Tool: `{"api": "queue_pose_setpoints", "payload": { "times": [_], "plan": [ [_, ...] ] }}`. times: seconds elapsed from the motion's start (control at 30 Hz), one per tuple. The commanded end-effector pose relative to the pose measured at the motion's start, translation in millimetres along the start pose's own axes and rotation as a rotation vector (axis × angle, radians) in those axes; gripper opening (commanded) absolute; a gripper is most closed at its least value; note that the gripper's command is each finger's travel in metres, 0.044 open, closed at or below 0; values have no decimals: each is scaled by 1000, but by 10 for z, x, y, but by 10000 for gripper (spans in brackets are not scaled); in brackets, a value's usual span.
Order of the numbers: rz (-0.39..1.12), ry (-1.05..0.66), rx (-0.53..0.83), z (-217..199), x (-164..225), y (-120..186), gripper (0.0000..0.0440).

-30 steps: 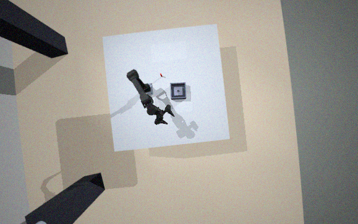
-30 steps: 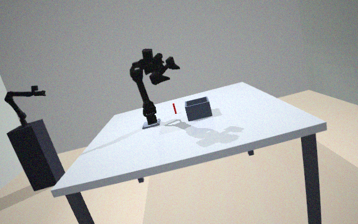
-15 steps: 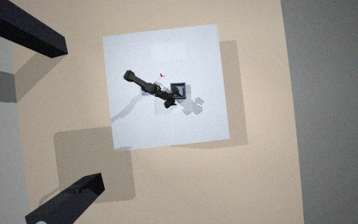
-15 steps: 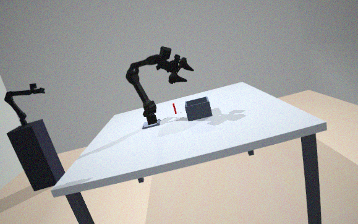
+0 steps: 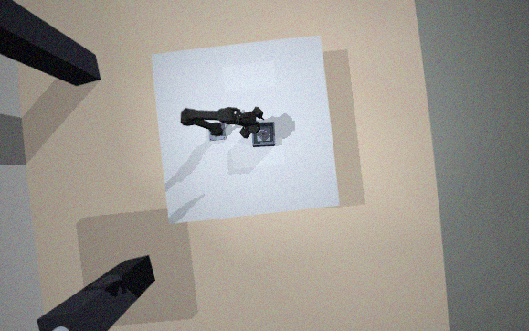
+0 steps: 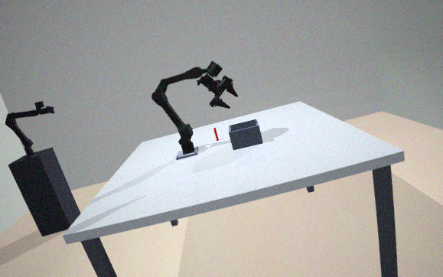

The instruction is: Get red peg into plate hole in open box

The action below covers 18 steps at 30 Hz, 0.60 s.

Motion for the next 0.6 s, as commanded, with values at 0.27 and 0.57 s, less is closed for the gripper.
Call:
{"api": "queue_pose_setpoints", "payload": {
  "times": [0.27,0.57],
  "plan": [
    [215,-9,122,168,712,-42,440],
    [334,-1,257,188,1247,-123,440]
  ]
}}
Point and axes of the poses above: the point midway between the two fingers, 35 mm back from their tips, its own y axis back along the fingers, its own z axis across the jaws, x = y × z, the point moved 9 cm from there along y, back along the fingers, and after that the axes turned 3 degrees about y, right-handed, at the moved point
